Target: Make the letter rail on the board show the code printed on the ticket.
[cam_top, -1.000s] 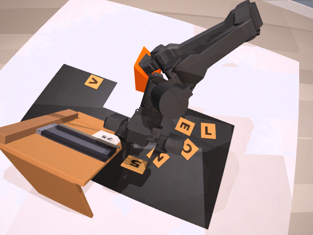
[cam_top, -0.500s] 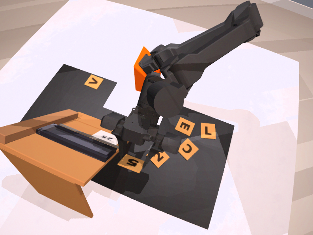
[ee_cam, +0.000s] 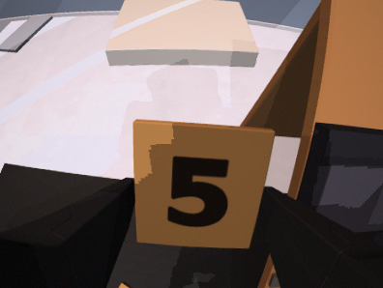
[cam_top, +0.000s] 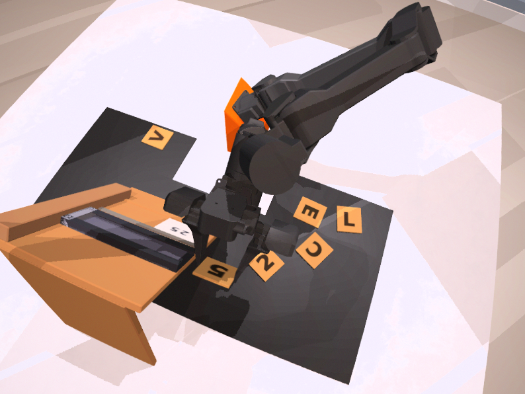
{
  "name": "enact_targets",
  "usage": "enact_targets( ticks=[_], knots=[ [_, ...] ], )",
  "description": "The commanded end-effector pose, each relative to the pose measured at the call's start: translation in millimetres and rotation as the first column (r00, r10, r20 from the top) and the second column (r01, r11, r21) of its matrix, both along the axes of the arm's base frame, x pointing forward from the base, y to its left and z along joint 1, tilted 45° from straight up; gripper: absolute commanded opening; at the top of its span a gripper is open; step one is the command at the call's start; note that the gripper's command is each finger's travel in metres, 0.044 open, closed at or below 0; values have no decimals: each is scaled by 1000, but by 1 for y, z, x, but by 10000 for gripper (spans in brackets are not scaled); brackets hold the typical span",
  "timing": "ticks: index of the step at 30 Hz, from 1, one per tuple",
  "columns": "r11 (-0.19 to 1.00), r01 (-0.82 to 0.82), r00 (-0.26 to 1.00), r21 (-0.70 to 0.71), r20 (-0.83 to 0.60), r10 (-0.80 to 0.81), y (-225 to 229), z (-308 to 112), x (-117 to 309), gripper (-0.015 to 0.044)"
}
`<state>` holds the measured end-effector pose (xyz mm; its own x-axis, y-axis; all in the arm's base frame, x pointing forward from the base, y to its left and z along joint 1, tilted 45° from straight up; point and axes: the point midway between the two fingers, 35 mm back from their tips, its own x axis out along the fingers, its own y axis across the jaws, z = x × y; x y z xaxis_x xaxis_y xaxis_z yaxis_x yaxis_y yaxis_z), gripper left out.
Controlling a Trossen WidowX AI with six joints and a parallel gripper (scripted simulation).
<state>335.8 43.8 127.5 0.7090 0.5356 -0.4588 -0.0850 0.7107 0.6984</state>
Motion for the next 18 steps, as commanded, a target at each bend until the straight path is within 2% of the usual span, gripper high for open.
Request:
enact_targets(
  ticks=[1, 18],
  knots=[
    [1000, -4, 1000, -1, -1, 4, -1, -3, -1, 0],
    [1000, -4, 1000, -2, -1, 4, -7, -9, 0, 0]
  ],
)
